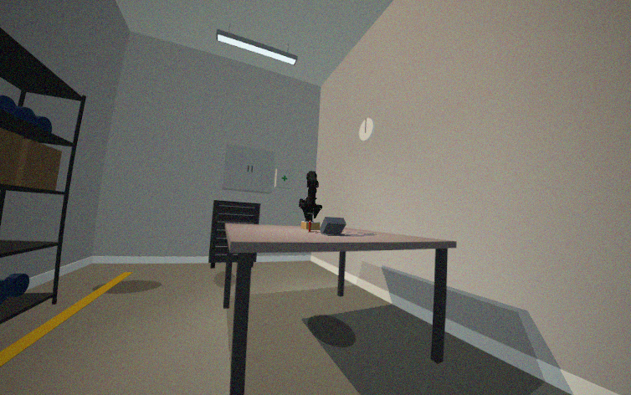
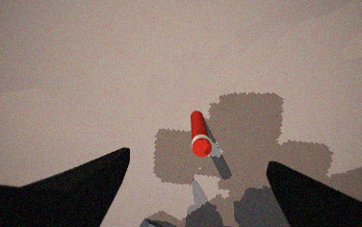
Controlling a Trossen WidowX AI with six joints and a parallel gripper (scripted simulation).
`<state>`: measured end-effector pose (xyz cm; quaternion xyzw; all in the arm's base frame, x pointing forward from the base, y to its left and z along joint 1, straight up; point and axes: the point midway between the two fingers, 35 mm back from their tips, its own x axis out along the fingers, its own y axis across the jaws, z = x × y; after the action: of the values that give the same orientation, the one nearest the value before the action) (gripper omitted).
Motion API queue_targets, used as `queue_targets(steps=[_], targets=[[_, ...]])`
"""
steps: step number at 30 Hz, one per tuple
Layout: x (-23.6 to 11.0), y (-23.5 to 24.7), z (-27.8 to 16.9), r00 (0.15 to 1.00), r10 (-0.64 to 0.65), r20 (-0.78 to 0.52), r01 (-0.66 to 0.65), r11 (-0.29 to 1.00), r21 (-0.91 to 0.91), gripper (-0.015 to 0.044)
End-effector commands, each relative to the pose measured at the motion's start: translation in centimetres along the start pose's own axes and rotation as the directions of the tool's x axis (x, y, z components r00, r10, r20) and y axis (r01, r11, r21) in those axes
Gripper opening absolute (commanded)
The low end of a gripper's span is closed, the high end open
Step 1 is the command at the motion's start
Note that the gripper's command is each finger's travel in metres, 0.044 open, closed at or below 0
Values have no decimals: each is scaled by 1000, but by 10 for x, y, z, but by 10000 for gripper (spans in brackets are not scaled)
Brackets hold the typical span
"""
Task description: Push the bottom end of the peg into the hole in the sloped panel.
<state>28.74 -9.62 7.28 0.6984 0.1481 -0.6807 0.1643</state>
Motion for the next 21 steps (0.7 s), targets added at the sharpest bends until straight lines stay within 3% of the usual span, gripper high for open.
queue_targets(steps=[1,21], targets=[[8,-2,0,1000,-11,2,11,1000,4,440],[41,-2,0,1000,-11,2,11,1000,4,440]])
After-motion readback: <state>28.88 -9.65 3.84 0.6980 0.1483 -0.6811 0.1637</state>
